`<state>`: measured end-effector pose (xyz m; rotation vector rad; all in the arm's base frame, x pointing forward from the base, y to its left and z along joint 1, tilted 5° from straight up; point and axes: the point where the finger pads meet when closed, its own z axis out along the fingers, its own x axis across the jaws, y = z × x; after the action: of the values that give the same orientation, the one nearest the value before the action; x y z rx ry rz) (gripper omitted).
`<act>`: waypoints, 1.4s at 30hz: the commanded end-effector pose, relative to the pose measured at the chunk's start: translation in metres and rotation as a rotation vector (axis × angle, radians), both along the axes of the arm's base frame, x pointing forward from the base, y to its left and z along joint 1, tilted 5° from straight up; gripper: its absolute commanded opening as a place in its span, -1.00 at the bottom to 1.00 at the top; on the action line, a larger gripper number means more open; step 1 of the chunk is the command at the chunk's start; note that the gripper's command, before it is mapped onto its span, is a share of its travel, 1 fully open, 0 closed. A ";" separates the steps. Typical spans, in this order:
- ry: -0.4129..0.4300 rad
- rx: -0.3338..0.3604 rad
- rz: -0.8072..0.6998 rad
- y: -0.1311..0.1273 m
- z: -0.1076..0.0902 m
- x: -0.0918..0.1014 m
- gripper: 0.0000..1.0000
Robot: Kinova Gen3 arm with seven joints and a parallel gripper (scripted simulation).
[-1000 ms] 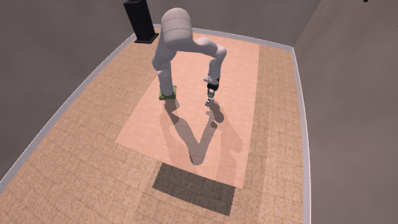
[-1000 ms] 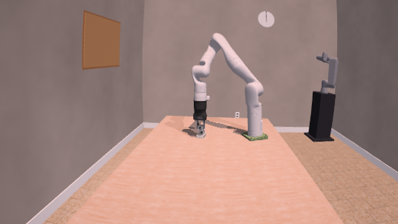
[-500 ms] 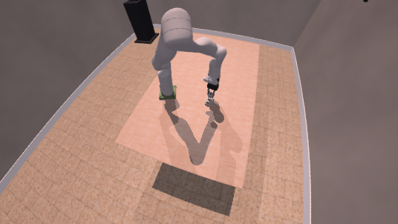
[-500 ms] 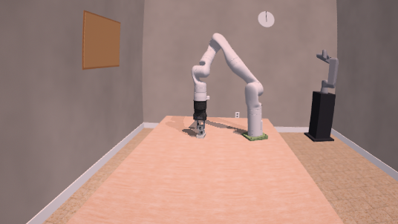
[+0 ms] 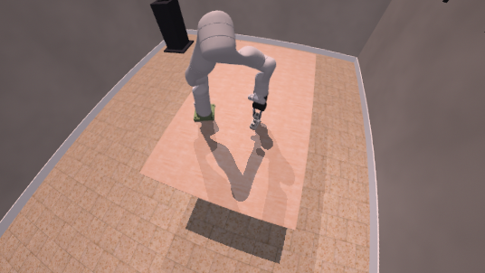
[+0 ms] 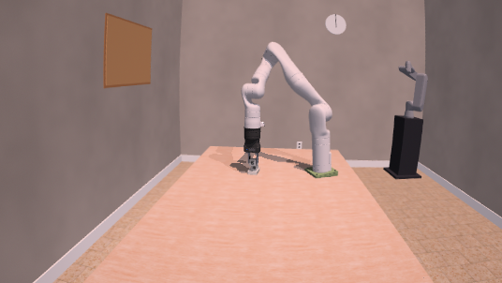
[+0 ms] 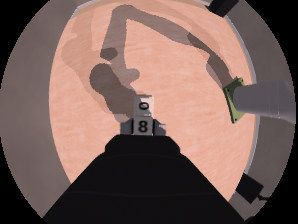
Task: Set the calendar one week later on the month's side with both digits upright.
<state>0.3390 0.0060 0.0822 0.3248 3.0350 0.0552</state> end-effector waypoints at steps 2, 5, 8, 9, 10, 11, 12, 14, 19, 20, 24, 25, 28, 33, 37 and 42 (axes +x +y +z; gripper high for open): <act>0.001 0.001 0.002 0.001 -0.001 0.000 0.20; 0.001 0.001 0.002 0.001 -0.004 0.000 0.20; 0.001 0.001 0.002 0.001 -0.006 0.000 0.20; 0.001 0.001 0.002 0.001 -0.007 0.000 0.20; 0.001 0.001 0.002 0.001 -0.008 0.000 0.20; 0.001 0.001 0.002 0.001 -0.009 0.001 0.20; 0.001 0.001 0.002 0.001 -0.010 0.001 0.20; 0.001 0.001 0.002 0.001 -0.012 0.001 0.20; 0.001 0.001 0.002 0.001 -0.014 0.001 0.20; 0.001 0.001 0.002 0.001 -0.015 0.001 0.20; 0.001 0.001 0.002 0.001 -0.018 0.001 0.20; 0.001 0.001 0.002 0.001 -0.019 0.001 0.20; 0.001 0.001 0.002 0.002 -0.020 0.002 0.20; 0.001 0.001 0.002 0.002 -0.021 0.002 0.20; 0.001 0.001 0.002 0.002 -0.022 0.002 0.20; 0.001 0.001 0.002 0.002 -0.022 0.002 0.20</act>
<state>0.3404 0.0074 0.0602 0.3219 3.0373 0.0564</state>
